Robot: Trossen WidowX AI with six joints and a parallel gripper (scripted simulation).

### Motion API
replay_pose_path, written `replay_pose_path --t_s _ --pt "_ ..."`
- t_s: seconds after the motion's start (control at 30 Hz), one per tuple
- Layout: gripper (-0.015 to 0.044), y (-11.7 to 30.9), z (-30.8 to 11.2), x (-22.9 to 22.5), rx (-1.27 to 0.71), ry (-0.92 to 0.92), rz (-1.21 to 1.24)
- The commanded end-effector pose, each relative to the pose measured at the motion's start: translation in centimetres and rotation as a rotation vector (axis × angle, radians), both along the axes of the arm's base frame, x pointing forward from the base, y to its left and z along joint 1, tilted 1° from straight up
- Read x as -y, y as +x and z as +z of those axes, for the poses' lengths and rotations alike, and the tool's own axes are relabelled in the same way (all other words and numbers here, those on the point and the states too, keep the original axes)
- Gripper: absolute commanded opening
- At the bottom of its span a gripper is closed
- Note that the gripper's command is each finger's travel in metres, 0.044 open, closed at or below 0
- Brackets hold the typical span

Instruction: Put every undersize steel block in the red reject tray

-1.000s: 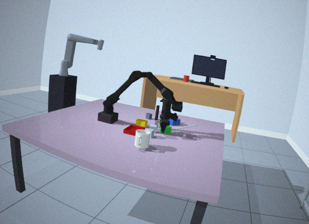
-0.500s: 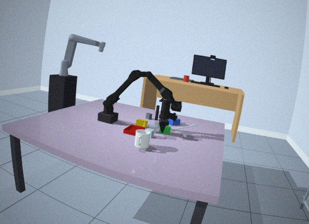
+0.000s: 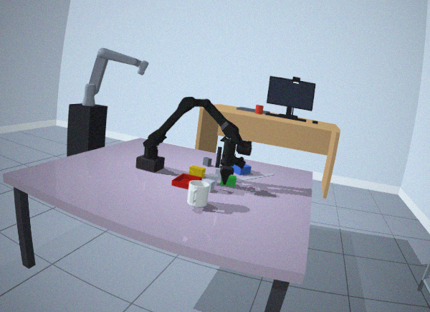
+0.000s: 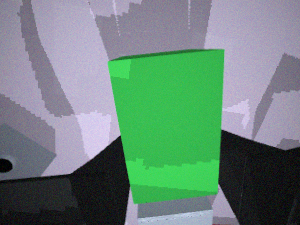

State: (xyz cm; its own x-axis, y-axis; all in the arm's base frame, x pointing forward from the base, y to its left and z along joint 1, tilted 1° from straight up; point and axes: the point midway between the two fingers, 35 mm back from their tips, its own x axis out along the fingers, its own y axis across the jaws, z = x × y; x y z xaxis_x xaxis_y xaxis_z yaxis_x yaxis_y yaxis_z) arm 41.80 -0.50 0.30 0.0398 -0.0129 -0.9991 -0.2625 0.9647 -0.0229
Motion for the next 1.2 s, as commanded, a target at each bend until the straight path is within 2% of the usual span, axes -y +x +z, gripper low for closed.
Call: replay_pose_path --t_s 0.0,1.17 --pt "0.0000 -0.1 0.3 0.1 0.011 0.001 0.006" --pt "0.0000 -1.4 0.2 0.4 0.010 0.001 0.006"
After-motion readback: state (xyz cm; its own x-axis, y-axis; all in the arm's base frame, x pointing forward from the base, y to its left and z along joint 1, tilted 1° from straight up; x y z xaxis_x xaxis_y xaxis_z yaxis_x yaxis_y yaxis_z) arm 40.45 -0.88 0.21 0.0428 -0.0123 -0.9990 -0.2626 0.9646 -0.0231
